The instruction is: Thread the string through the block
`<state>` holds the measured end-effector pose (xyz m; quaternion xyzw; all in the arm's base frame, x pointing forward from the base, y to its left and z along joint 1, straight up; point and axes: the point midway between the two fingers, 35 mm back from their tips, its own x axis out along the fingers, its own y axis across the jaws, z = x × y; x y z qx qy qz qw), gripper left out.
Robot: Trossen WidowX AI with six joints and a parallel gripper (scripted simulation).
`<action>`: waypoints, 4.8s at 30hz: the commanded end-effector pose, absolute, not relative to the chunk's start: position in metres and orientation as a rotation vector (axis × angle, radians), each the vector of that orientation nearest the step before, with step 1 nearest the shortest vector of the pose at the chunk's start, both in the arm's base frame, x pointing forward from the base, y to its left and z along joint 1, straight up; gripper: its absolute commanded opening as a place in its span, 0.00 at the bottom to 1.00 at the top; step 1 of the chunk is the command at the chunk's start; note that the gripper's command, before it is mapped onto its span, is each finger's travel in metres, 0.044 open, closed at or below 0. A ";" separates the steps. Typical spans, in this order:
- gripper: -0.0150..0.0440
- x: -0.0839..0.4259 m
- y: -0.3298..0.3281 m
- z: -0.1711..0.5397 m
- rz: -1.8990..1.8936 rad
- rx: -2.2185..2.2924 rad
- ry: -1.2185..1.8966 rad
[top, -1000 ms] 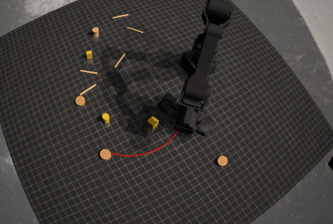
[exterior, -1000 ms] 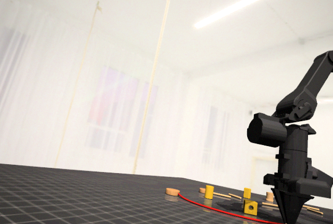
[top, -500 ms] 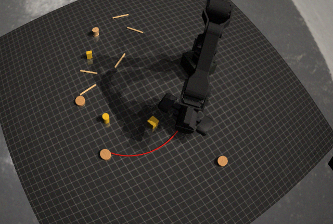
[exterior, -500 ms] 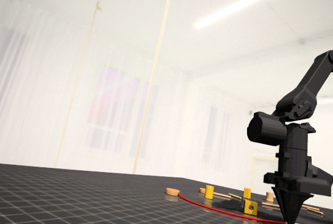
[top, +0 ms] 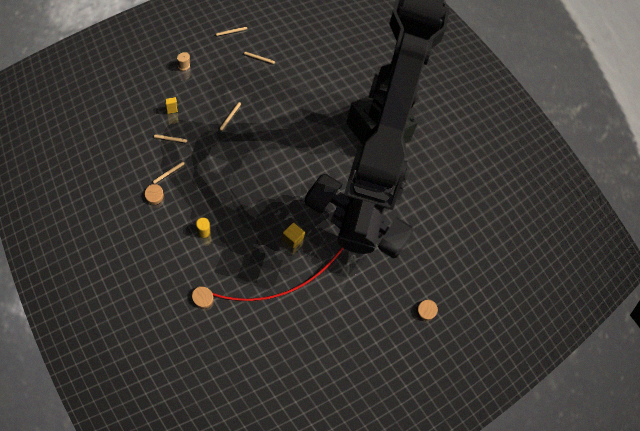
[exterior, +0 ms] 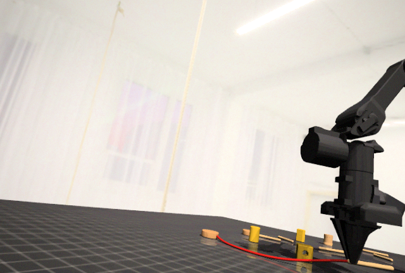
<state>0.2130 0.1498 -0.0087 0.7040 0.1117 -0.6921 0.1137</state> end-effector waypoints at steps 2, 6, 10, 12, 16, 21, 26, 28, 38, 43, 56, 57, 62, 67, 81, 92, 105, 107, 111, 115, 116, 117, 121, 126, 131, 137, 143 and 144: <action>0.25 0.214 0.151 0.000 -2.024 2.073 0.331; 0.25 0.214 0.151 0.005 -2.024 2.073 0.331; 0.25 0.214 0.151 0.010 -2.024 2.073 0.331; 0.25 0.213 0.150 0.013 -2.024 2.073 0.331; 0.25 0.213 0.150 0.018 -2.024 2.073 0.331; 0.25 0.213 0.150 0.024 -2.024 2.073 0.331; 0.25 0.212 0.149 0.030 -2.024 2.073 0.331; 0.25 0.212 0.149 0.025 -2.031 2.062 0.327; 0.25 0.222 0.150 0.035 -2.060 2.030 0.313; 0.25 0.227 0.150 0.040 -2.077 2.008 0.308; 0.25 0.239 0.150 0.054 -2.119 1.951 0.296; 0.25 0.240 0.150 0.055 -2.122 1.947 0.295; 0.25 0.245 0.149 0.061 -2.139 1.925 0.291; 0.25 0.249 0.148 0.066 -2.156 1.903 0.288; 0.25 0.260 0.145 0.081 -2.204 1.840 0.280; 0.25 0.269 0.142 0.094 -2.243 1.790 0.276; 0.25 0.277 0.138 0.108 -2.290 1.730 0.274; 0.25 0.278 0.137 0.109 -2.294 1.724 0.274; 0.25 0.278 0.134 0.110 -2.308 1.734 0.259; 0.25 0.278 0.126 0.110 -2.346 1.763 0.215; 0.25 0.278 0.124 0.110 -2.355 1.770 0.204; 0.25 0.278 0.122 0.110 -2.364 1.777 0.193; 0.25 0.278 0.113 0.110 -2.402 1.805 0.147; 0.25 0.277 0.103 0.109 -2.449 1.841 0.086; 0.25 0.276 0.092 0.109 -2.496 1.875 0.023; 0.25 0.274 0.080 0.109 -2.551 1.915 -0.056; 0.25 0.272 0.074 0.109 -2.582 1.937 -0.103; 0.25 0.272 0.074 0.109 -2.582 1.937 -0.103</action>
